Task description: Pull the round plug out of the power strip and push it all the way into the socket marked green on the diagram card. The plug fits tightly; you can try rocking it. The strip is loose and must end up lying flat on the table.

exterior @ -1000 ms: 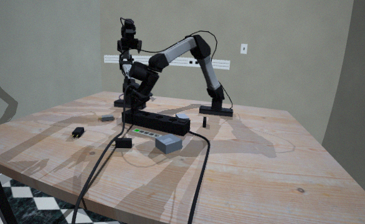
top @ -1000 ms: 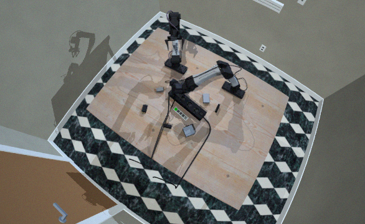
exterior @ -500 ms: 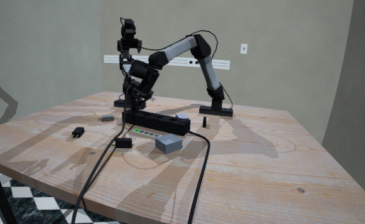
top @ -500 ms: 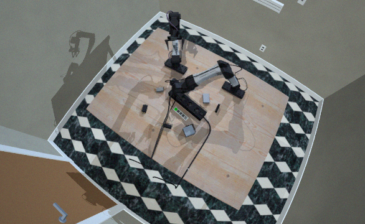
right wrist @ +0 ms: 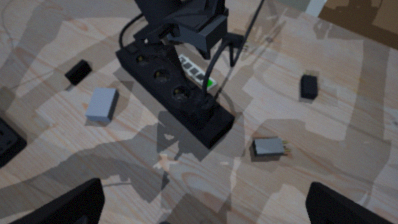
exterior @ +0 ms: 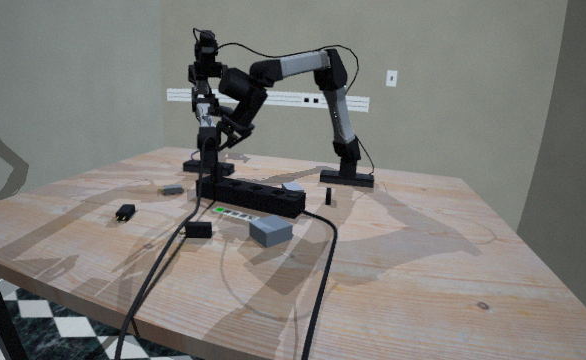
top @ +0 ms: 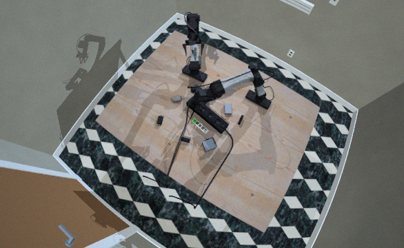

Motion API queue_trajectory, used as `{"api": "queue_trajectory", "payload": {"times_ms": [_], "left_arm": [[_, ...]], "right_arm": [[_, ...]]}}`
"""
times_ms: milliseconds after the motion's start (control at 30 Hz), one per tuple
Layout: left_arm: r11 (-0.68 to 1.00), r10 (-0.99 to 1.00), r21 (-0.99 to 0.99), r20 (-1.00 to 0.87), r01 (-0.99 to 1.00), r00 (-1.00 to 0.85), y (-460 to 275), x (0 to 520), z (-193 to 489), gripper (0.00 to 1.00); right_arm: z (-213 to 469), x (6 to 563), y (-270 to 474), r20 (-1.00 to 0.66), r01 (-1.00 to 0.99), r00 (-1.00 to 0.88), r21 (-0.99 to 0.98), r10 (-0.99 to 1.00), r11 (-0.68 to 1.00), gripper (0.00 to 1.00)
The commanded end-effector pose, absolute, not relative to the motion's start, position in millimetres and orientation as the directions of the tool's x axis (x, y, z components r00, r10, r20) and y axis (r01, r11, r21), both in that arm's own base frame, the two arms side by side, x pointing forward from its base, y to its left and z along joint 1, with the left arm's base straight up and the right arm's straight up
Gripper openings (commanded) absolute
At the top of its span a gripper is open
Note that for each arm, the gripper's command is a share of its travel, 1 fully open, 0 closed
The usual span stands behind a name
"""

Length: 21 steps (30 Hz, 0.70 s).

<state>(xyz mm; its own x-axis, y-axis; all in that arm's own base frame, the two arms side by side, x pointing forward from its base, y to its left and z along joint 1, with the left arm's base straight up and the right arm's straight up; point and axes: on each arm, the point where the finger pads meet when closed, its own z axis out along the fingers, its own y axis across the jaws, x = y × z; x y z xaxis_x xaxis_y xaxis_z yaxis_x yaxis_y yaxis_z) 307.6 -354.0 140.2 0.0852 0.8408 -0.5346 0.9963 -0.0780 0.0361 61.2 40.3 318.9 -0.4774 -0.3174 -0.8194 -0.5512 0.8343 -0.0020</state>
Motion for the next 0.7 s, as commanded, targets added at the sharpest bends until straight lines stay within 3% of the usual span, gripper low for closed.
{"api": "queue_trajectory", "payload": {"times_ms": [0, 167, 667], "left_arm": [[-0.044, 0.82, 0.05, -0.568, 0.998, 0.065, -349.7, 302.9, 160.7, 0.65], [-0.006, 0.805, 0.068, -0.592, 0.998, 0.045, -348.9, 301.1, 165.4, 0.65], [0.364, 0.622, 0.057, -0.758, 0.93, -0.197, -298.7, 255.1, 195.4, 0.65]], "right_arm": [[325.6, 61.3, 39.0, -0.831, -0.548, -0.466, -0.001, -0.306, 0.837, 1.0], [325.6, 61.3, 39.0, -0.831, -0.548, -0.466, -0.001, -0.306, 0.837, 1.0], [348.7, 50.1, 74.6, -0.866, -0.75, -0.321, -0.015, -0.384, 0.661, 1.0]]}}
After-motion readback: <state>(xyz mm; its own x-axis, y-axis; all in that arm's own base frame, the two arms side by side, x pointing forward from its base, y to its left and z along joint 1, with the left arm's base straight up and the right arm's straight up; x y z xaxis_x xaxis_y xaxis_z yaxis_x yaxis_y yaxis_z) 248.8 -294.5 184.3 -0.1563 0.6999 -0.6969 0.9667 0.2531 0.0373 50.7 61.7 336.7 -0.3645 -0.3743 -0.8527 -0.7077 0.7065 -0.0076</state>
